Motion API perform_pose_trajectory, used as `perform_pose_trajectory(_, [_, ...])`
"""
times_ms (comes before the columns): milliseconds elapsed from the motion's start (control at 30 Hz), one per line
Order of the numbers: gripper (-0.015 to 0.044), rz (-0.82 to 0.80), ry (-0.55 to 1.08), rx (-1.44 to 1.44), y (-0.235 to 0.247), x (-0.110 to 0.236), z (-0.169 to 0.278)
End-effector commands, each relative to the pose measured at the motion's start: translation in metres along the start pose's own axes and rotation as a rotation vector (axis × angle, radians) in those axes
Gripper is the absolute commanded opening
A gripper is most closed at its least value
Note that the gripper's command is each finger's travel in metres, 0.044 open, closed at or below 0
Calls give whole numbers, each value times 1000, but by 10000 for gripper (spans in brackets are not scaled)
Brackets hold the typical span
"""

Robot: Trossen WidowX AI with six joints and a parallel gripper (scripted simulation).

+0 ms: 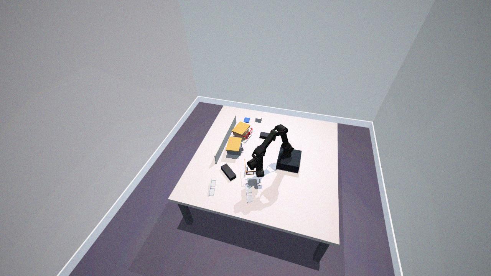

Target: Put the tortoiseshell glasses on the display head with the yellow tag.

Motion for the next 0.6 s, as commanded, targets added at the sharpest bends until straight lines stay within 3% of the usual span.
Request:
perform_pose_trajectory(0, [0, -10, -24, 5, 0, 28, -2])
perform_pose_trajectory(233, [0, -10, -24, -4, -6, 33, -3])
perform_pose_trajectory(567, [0, -5, -23, -89, -61, 34, -12])
Point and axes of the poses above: the point midway between the two fingers, 35 mm back from their tips, its own x axis back along the fingers, its own y axis across the jaws, z = x × y, the point moved 7 cm from there along x, back along the fingers, and after that the axes turned 6 degrees about x, right-handed, at the moved point
